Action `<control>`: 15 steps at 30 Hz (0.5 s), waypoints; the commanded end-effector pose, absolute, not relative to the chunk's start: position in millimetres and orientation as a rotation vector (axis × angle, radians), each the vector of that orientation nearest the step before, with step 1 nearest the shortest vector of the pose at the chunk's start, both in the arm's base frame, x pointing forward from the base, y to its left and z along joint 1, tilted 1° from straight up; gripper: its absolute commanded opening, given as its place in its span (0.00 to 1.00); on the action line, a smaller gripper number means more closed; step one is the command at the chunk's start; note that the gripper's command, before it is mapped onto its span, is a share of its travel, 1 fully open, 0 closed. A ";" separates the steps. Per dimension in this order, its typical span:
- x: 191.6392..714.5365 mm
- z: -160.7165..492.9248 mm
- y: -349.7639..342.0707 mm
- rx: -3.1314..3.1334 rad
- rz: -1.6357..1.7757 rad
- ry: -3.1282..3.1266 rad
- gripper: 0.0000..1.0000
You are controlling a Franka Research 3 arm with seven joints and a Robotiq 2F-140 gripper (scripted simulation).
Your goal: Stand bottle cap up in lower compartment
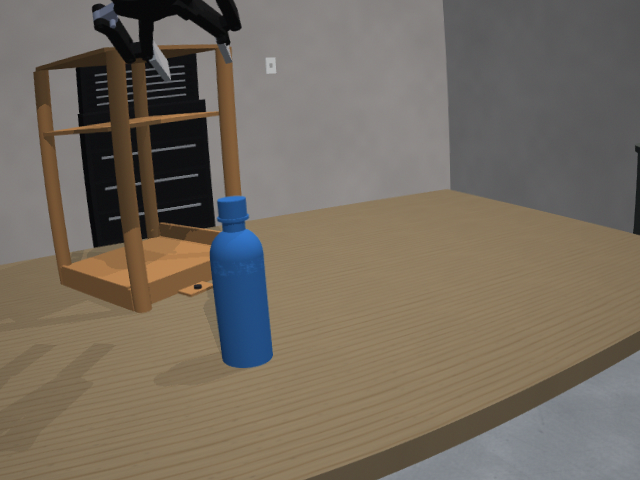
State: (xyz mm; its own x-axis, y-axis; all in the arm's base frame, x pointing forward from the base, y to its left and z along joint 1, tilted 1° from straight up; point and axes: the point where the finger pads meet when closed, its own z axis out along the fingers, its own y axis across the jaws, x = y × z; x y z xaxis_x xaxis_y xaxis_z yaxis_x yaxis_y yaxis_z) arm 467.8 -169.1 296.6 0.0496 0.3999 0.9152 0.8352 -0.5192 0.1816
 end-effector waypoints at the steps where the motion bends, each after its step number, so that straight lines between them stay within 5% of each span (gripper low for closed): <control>1: 478.3 297.9 -181.8 -1.953 -1.642 -1.091 0.46; 15: 467.7 277.4 -248.9 -2.046 -1.988 -0.460 0.46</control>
